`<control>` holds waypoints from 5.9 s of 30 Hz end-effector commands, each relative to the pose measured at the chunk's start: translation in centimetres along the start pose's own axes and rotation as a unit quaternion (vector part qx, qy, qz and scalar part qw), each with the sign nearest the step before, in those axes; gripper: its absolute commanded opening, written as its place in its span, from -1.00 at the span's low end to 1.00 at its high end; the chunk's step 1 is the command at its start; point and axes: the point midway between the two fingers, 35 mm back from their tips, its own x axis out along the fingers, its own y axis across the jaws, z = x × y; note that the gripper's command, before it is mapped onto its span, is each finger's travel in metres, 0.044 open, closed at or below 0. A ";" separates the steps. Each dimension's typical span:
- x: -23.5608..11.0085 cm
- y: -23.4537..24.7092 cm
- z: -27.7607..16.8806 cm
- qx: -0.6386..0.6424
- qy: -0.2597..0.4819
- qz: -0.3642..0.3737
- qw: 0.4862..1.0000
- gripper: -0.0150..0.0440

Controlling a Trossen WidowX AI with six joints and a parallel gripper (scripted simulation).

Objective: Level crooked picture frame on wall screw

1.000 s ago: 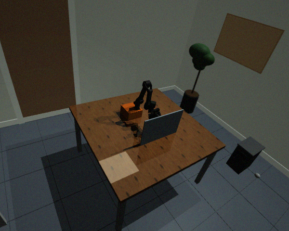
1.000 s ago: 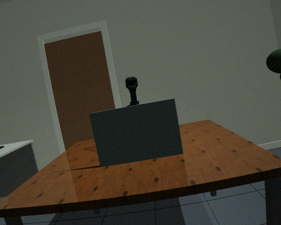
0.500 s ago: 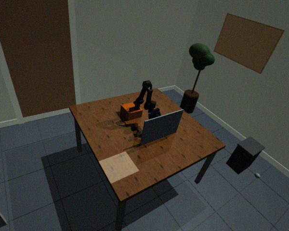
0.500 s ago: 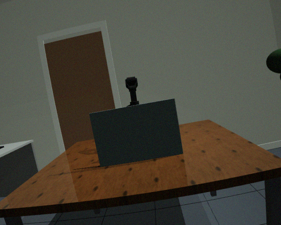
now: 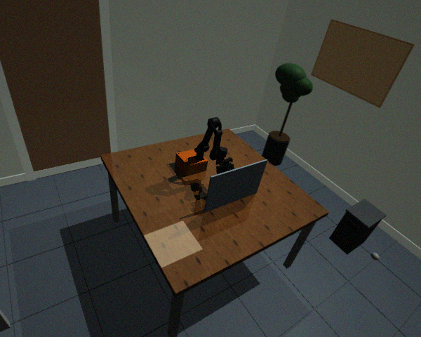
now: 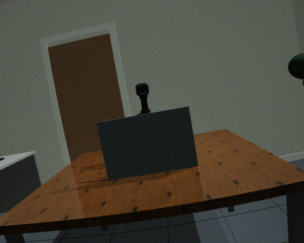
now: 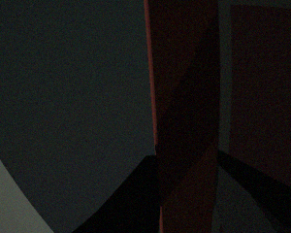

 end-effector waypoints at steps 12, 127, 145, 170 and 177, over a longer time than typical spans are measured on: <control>0.0 0.0 0.0 -0.001 0.002 -0.001 1.000 -0.49; 0.0 0.7 -0.7 -0.001 0.002 -0.001 1.000 -0.49; 0.0 0.2 -0.8 -0.001 0.003 -0.004 1.000 -0.49; 0.0 0.1 -0.8 -0.053 0.003 -0.005 0.999 -0.49; 0.0 0.0 -0.8 -0.074 0.003 -0.005 0.997 -0.49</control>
